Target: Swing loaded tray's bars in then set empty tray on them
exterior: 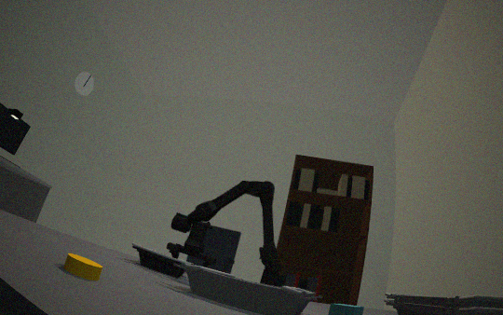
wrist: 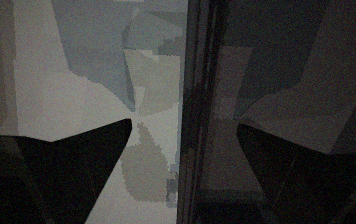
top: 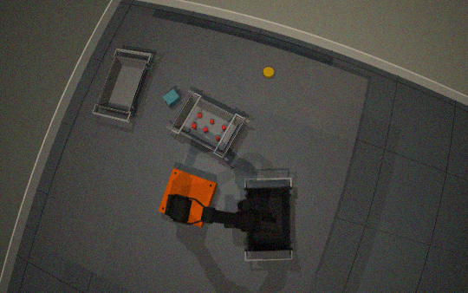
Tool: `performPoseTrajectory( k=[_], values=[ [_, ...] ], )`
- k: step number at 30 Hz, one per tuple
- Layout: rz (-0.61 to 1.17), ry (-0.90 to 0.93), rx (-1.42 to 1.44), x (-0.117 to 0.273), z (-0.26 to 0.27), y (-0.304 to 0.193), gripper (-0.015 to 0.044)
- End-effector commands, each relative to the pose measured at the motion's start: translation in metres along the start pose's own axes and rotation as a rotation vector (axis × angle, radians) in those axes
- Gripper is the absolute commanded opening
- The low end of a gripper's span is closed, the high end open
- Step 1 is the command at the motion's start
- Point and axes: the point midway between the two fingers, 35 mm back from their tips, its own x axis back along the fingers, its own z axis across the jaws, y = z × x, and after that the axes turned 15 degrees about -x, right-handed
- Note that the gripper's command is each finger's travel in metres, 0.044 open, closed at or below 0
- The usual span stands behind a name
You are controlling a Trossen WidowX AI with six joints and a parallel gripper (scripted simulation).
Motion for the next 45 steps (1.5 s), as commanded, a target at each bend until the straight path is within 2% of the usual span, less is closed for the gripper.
performPoseTrajectory(
  k=[1,12,28,45],
  values=[
    [-0.005,0.009,0.004,-0.0027,0.0023,0.0007,0.044],
    [-0.005,0.009,0.004,-0.0027,0.0023,0.0007,0.044],
    [-0.005,0.009,0.004,-0.0027,0.0023,0.0007,0.0205],
    [-0.005,0.009,0.004,-0.0027,0.0023,0.0007,0.0092]
  ],
)
